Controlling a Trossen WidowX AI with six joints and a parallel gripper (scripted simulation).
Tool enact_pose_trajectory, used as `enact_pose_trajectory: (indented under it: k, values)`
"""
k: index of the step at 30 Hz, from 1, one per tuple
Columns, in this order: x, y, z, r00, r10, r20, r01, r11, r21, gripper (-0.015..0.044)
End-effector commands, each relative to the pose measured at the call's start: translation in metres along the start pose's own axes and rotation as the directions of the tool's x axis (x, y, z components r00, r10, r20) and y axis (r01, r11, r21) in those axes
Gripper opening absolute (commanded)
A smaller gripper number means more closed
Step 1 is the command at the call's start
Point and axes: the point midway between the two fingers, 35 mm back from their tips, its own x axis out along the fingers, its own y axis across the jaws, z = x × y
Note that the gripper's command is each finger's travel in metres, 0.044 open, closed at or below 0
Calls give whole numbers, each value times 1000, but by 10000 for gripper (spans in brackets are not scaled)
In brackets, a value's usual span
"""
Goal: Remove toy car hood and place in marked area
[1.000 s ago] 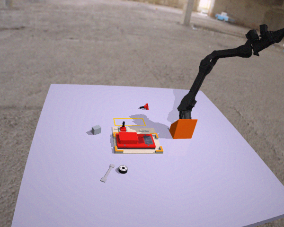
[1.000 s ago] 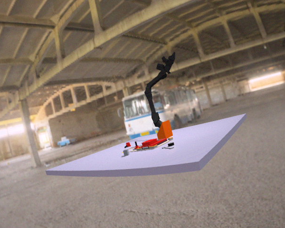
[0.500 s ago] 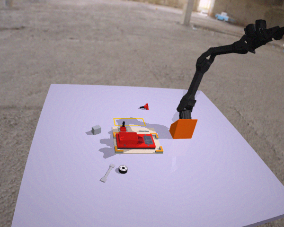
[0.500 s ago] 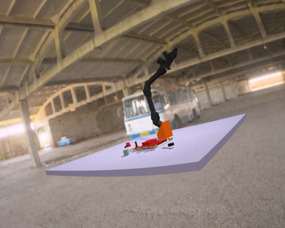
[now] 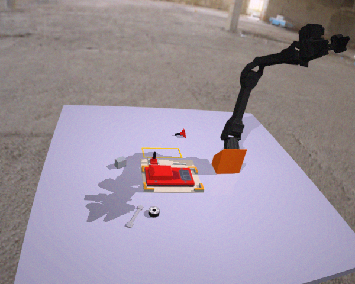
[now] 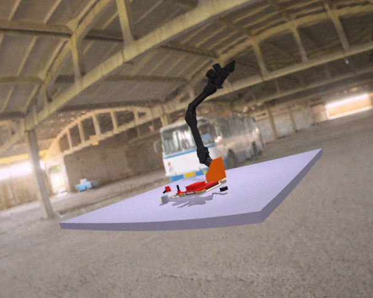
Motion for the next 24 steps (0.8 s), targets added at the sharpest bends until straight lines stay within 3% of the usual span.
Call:
enact_pose_trajectory:
  k: [1,12,24]
  values:
    - [14,-49,-13,992,-109,-59,109,994,1,440]
    - [26,-168,-35,916,-355,-189,361,932,3,440]
    - [8,-297,-63,741,-580,-337,611,791,-18,440]
